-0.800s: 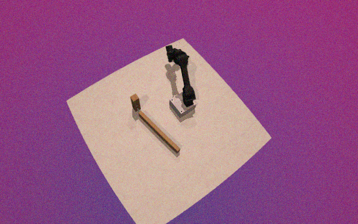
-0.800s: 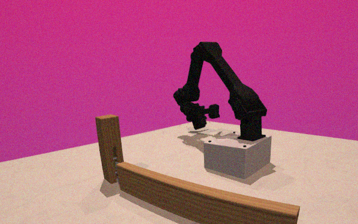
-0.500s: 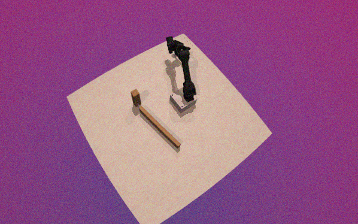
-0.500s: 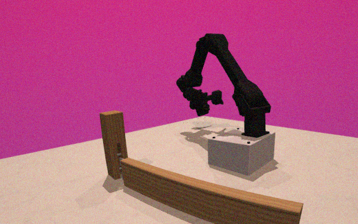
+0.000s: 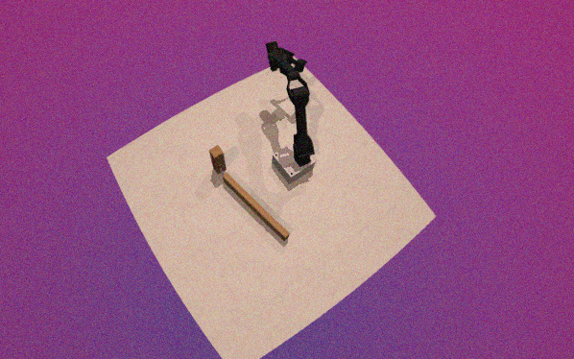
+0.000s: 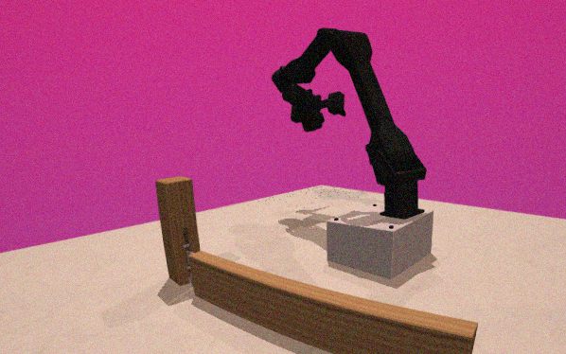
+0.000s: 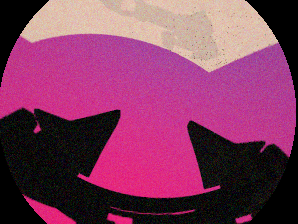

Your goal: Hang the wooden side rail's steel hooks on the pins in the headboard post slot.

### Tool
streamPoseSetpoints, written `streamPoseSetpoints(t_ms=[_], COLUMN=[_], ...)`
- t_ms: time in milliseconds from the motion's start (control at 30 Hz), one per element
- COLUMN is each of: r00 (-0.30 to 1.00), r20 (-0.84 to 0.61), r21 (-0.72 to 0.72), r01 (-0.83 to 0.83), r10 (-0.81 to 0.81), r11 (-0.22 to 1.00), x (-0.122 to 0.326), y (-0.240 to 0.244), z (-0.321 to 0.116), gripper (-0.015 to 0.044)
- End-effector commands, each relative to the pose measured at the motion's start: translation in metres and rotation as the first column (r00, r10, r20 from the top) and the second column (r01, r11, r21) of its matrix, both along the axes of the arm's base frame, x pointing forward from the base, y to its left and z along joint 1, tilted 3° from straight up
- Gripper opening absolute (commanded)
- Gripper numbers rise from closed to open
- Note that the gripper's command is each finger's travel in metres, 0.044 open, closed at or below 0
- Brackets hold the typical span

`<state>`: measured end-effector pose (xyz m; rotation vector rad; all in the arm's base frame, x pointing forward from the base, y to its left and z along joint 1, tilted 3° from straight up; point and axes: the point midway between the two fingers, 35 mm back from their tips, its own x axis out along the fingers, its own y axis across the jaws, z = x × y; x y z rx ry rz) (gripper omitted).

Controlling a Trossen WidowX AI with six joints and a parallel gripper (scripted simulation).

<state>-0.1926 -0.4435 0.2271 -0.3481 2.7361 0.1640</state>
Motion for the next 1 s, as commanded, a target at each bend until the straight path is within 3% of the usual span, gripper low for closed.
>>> streamPoseSetpoints(t_ms=[0,200,433,700,967], r00=[0.989,0.911,0.725,0.421,0.055], r20=[0.043,0.124,0.225,0.335,0.436], r21=[0.054,0.105,0.140,0.153,0.135], r01=[-0.145,-0.407,-0.685,-0.907,-0.991], r10=[0.143,0.394,0.650,0.843,0.898], r11=[0.988,0.907,0.715,0.392,-0.005], x=[0.047,0.130,0.226,0.323,0.401], y=[-0.008,-0.007,0.014,0.065,0.142], z=[-0.015,-0.028,-0.045,-0.065,-0.087], gripper=[0.0440,0.0440,0.0440,0.0440,0.0440])
